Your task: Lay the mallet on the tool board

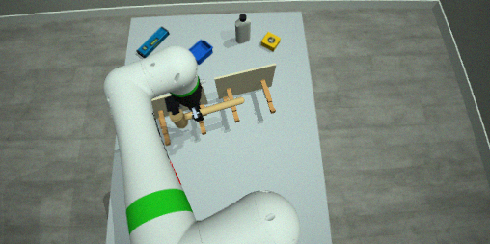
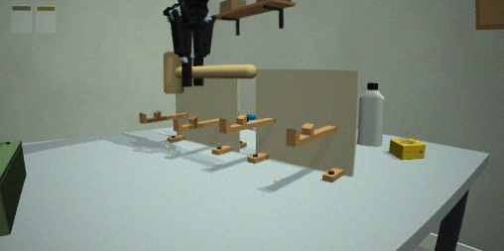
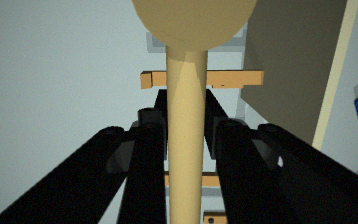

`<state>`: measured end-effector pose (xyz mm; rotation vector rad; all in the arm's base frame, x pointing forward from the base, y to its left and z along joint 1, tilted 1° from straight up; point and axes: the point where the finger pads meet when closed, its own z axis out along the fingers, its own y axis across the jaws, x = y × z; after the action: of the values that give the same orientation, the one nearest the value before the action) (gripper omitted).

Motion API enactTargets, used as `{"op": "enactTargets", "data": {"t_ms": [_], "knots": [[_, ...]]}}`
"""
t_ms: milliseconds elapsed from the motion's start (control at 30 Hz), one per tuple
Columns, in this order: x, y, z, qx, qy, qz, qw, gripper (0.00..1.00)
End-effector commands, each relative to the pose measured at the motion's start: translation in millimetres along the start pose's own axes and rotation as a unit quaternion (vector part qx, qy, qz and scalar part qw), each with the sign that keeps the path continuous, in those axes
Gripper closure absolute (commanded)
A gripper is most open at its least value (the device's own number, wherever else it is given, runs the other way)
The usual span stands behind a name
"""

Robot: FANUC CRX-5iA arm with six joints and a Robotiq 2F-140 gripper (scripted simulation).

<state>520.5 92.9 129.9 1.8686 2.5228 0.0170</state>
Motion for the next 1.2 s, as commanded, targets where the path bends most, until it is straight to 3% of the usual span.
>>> {"op": "enactTargets", "data": {"t_ms": [0, 267, 333, 400, 467, 967, 1167], "knots": [[-42.1, 2.6, -2.9, 0.000, 0.002, -0.001, 1.000, 0.90], [-120.5, -6.3, -7.0, 0.000, 0.002, -0.001, 1.000, 0.90], [-120.5, -6.3, -7.0, 0.000, 0.002, -0.001, 1.000, 0.90], [-155.3, -14.2, -8.7, 0.000, 0.002, -0.001, 1.000, 0.90], [-166.0, -17.1, -9.2, 0.000, 0.002, -0.001, 1.000, 0.90], [-167.3, -17.0, -7.5, 0.000, 0.002, 0.021, 1.000, 0.90], [-166.8, -18.0, 43.5, 0.000, 0.002, 0.021, 1.000, 0.90]]}}
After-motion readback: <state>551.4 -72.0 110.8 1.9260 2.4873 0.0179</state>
